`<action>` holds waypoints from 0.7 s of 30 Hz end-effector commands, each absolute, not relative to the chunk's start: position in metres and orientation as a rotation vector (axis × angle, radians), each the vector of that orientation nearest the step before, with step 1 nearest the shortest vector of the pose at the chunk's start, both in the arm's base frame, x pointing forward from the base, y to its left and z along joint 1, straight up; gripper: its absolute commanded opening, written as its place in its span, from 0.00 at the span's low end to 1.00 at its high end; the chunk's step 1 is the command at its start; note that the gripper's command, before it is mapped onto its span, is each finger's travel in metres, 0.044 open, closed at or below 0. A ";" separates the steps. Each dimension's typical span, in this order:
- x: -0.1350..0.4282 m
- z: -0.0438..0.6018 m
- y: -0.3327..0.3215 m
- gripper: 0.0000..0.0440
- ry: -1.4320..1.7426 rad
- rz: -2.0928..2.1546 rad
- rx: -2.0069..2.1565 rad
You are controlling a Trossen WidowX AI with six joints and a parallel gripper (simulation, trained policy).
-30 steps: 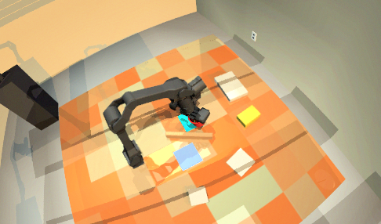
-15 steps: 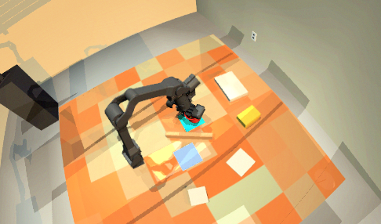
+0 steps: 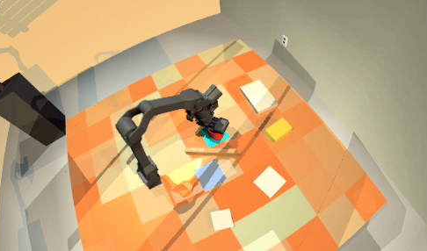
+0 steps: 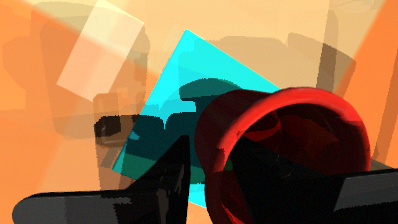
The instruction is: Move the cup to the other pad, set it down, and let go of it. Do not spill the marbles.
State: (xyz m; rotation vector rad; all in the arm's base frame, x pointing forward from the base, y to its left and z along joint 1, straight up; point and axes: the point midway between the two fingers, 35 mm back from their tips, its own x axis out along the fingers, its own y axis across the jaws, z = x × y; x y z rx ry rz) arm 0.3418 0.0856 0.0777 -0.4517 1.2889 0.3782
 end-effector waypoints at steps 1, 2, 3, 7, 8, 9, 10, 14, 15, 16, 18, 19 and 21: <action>0.339 0.085 0.086 0.26 1.269 0.388 -0.439; 0.338 0.086 0.086 0.27 1.266 0.390 -0.436; 0.337 0.088 0.086 0.28 1.264 0.393 -0.433; 0.332 0.096 0.086 0.31 1.250 0.402 -0.420; 0.331 0.098 0.086 0.32 1.246 0.404 -0.417; 0.330 0.101 0.086 0.33 1.242 0.406 -0.413; 0.329 0.103 0.086 0.34 1.237 0.408 -0.409; 0.326 0.113 0.086 0.38 1.215 0.412 -0.395; 0.325 0.116 0.086 0.39 1.209 0.413 -0.391; 0.325 0.119 0.086 0.40 1.202 0.413 -0.388; 0.324 0.124 0.087 0.42 1.188 0.413 -0.383; 0.324 0.127 0.087 0.43 1.181 0.413 -0.380; 0.323 0.133 0.087 0.45 1.164 0.413 -0.376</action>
